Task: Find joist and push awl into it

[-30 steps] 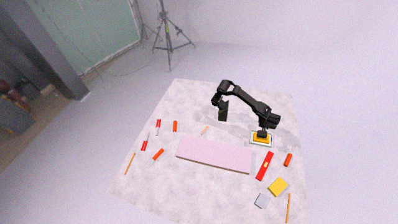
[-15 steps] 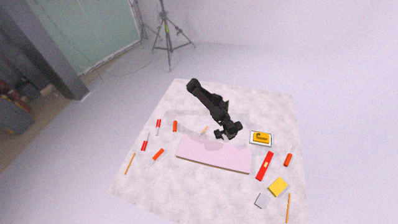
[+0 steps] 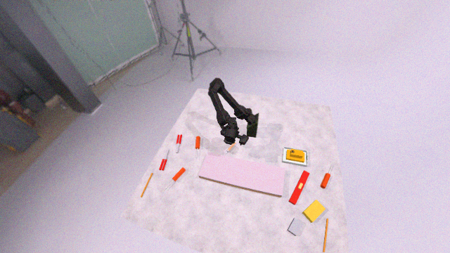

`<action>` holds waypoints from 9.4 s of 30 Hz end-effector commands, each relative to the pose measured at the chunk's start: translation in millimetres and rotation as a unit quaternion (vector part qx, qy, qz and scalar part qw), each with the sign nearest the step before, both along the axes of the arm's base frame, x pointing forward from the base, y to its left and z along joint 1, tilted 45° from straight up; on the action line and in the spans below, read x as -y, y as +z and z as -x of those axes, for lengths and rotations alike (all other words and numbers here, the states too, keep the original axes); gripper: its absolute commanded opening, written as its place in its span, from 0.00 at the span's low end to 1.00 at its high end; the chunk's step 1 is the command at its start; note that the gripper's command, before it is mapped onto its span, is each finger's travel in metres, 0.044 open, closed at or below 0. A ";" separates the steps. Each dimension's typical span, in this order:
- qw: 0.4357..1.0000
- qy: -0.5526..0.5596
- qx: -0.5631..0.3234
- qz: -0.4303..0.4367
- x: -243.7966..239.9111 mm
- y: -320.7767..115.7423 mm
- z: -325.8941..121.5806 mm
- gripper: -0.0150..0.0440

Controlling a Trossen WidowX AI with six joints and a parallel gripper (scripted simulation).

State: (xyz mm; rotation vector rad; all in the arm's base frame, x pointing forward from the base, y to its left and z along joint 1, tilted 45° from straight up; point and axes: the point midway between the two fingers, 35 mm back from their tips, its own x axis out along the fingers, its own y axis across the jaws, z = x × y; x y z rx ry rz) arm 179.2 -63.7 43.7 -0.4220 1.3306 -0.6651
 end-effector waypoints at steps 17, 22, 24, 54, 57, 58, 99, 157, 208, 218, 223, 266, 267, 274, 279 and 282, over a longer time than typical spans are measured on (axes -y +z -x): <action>0.999 -0.037 0.022 0.009 17.3 5.1 14.7 1.00; 0.999 -0.037 0.022 0.008 22.0 -1.0 12.7 1.00; 0.999 -0.037 0.022 0.007 24.0 -3.4 12.0 1.00; 0.999 -0.037 0.022 0.010 51.6 -29.5 8.0 0.91; 0.999 -0.037 0.022 0.010 51.6 -29.5 8.0 0.78; 0.999 -0.037 0.022 0.010 51.6 -29.5 8.0 0.73; 0.999 -0.036 0.019 -0.004 -18.6 31.8 14.5 0.25; 0.351 -0.511 0.332 -0.711 -85.8 131.6 -48.3 0.25; 0.380 -0.522 0.178 -0.743 -125.9 78.0 -150.0 0.25; 0.380 -0.522 0.178 -0.742 -122.3 74.2 -151.2 0.25; 0.380 -0.522 0.178 -0.742 -119.8 71.6 -151.9 0.25; 0.381 -0.522 0.178 -0.742 -98.8 49.9 -156.2 0.25; 0.381 -0.522 0.178 -0.742 -98.1 49.2 -156.4 0.25; 0.381 -0.522 0.179 -0.742 -90.5 41.3 -158.2 0.25; 0.381 -0.522 0.179 -0.741 -84.7 35.4 -159.3 0.25; 0.381 -0.522 0.179 -0.742 -81.2 31.8 -159.8 0.25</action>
